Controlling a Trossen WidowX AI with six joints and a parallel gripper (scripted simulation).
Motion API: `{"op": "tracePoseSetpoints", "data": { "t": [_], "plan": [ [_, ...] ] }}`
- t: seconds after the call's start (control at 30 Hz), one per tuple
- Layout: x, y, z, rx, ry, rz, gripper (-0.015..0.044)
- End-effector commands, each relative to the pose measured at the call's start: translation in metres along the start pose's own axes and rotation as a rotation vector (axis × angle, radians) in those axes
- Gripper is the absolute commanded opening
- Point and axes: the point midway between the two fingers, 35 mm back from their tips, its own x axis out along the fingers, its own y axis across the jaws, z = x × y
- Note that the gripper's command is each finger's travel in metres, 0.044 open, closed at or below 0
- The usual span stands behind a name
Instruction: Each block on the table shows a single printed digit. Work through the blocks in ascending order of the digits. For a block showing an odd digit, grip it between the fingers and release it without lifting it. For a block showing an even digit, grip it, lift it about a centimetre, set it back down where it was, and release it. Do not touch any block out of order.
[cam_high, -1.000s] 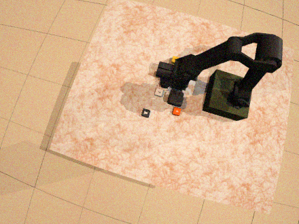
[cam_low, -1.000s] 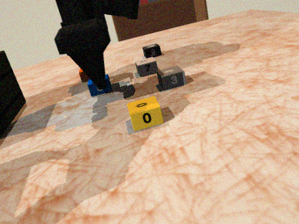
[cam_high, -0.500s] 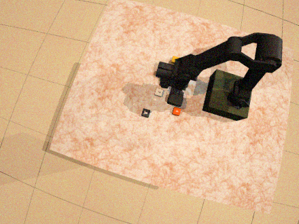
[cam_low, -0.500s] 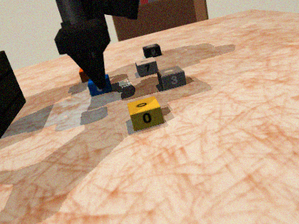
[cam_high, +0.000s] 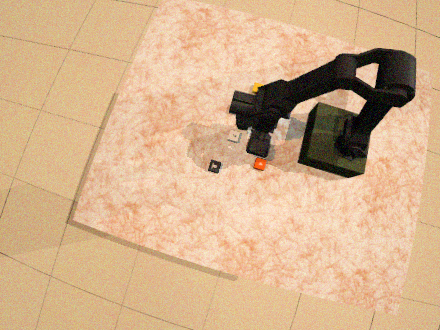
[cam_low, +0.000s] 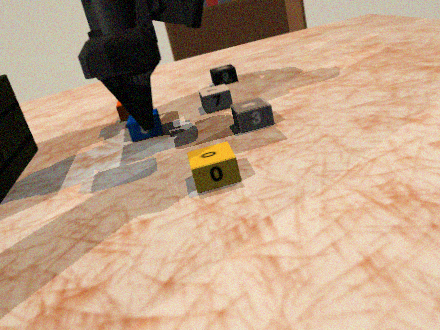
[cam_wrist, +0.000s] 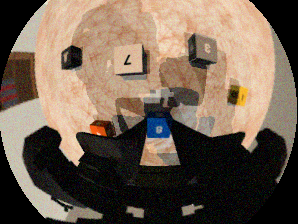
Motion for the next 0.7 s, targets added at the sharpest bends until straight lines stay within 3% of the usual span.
{"op": "tracePoseSetpoints", "data": {
  "t": [0.0,0.67],
  "plan": [
    [-0.0067,0.0005,0.0014,-0.005,-0.007,0.004,0.0120],
    [-0.0130,0.0005,0.0013,-0.005,-0.007,0.004,0.0120]
  ]
}}
